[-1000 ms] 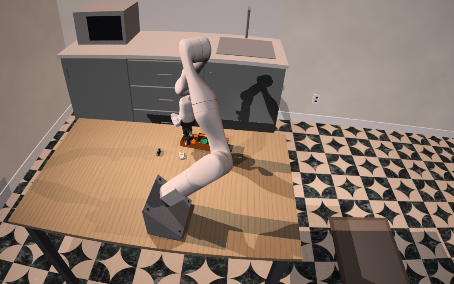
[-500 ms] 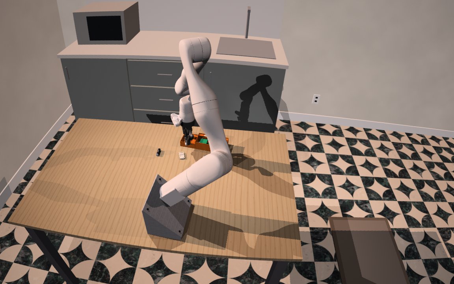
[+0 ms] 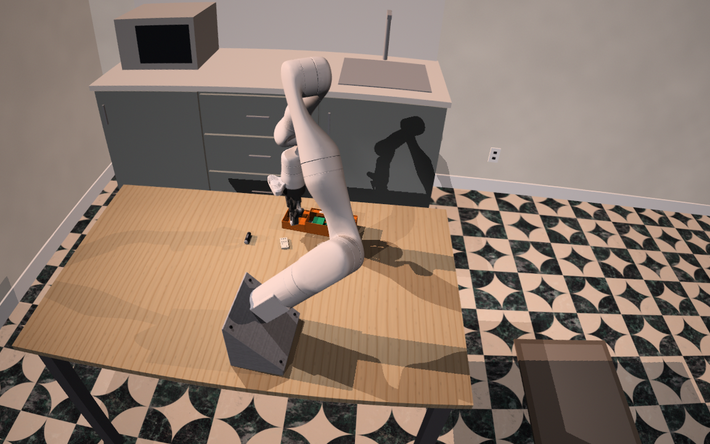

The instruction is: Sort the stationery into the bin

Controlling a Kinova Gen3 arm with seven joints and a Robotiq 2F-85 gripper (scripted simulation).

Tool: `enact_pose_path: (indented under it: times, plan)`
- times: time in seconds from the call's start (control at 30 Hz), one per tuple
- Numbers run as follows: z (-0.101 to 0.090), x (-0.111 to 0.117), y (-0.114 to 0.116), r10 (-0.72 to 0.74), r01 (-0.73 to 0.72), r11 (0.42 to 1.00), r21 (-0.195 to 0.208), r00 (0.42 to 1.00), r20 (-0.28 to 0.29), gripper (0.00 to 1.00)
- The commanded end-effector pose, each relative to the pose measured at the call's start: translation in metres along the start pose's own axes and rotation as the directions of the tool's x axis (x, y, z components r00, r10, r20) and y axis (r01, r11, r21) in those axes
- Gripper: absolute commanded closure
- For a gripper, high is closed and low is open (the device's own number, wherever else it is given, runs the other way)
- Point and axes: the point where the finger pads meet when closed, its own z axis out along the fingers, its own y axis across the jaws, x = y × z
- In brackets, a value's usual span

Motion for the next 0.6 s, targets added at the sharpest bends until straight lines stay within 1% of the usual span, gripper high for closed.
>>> enact_pose_path:
  times: [0.0, 0.03, 0.07, 0.17, 0.23, 0.27, 0.37, 0.53, 0.57]
  plan:
    - [-0.003, -0.019, 0.004, -0.001, 0.001, 1.0, -0.001, 1.0, 0.001, 0.9]
    - [-0.003, -0.023, 0.005, -0.001, 0.001, 1.0, -0.001, 1.0, 0.001, 0.9]
    - [-0.003, -0.026, 0.006, 0.075, -0.075, 0.997, -0.002, 0.997, -0.007, 0.9]
    - [-0.001, -0.044, 0.009, 0.221, -0.221, 0.975, 0.001, 0.975, -0.005, 0.9]
    - [-0.001, -0.044, 0.009, 0.221, -0.221, 0.975, 0.001, 0.975, -0.005, 0.9]
    - [-0.001, -0.05, 0.01, 0.269, -0.269, 0.963, 0.002, 0.963, -0.004, 0.9]
    - [-0.001, -0.067, 0.014, 0.41, -0.41, 0.912, 0.003, 0.912, -0.004, 0.9]
    - [-0.001, -0.096, 0.02, 0.611, -0.611, 0.791, 0.003, 0.791, -0.004, 0.9]
    - [-0.001, -0.1, 0.02, 0.611, -0.611, 0.791, 0.003, 0.791, -0.004, 0.9]
